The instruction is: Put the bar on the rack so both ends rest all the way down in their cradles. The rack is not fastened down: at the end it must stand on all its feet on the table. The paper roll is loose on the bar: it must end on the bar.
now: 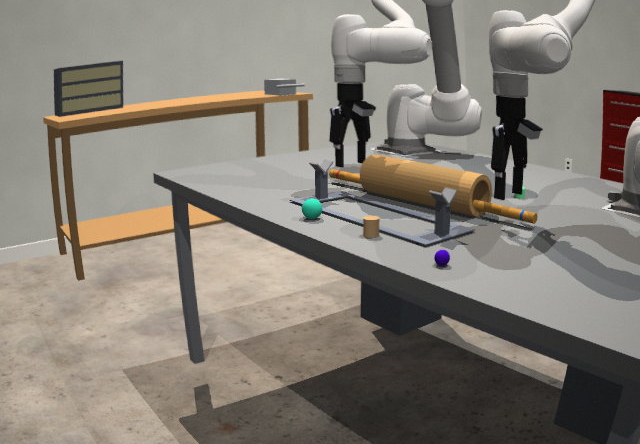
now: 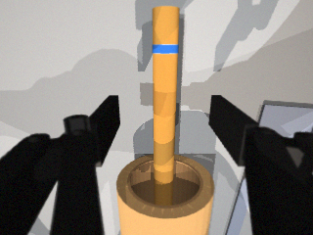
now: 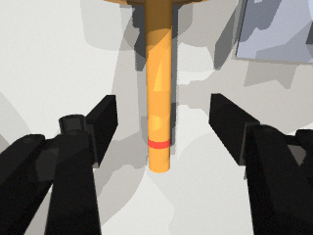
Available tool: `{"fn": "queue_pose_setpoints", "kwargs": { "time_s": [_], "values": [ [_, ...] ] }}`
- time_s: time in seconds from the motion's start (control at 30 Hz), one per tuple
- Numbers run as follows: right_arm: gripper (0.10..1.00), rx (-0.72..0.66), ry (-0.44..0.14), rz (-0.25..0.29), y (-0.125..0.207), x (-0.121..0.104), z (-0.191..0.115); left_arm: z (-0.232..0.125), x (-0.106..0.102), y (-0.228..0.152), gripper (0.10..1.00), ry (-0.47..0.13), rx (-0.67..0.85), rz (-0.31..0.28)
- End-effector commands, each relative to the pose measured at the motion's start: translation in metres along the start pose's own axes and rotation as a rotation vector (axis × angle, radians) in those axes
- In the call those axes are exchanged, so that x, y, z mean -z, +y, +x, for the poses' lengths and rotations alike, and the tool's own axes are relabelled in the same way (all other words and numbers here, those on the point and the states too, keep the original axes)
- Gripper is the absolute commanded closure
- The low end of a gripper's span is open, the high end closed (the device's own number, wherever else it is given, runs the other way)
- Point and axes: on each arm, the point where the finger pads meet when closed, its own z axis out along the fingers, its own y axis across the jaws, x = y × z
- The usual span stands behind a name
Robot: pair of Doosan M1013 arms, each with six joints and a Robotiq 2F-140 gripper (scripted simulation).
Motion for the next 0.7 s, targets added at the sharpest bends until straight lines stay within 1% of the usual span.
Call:
{"fn": "queue_pose_setpoints", "kwargs": {
  "time_s": [0.0, 0.03, 0.23, 0.3, 0.67],
  "values": [
    [0.513, 0.001, 0.003, -0.001, -0.001, 0.001, 0.001, 0.0, 0.001, 0.001, 0.513, 0.001, 0.001, 0.0],
    [0.513, 0.001, 0.003, -0.001, -0.001, 0.001, 0.001, 0.0, 0.001, 0.001, 0.513, 0.001, 0.001, 0.0],
    [0.513, 0.001, 0.003, -0.001, -0.001, 0.001, 0.001, 0.0, -0.015, 0.002, 0.513, 0.002, 0.002, 0.0],
    [0.513, 0.001, 0.003, -0.001, -0.001, 0.001, 0.001, 0.0, -0.015, 0.002, 0.513, 0.002, 0.002, 0.0],
    [0.513, 0.001, 0.003, -0.001, -0.001, 0.001, 0.001, 0.0, -0.043, 0.003, 0.513, 0.003, 0.002, 0.0]
  ]
}}
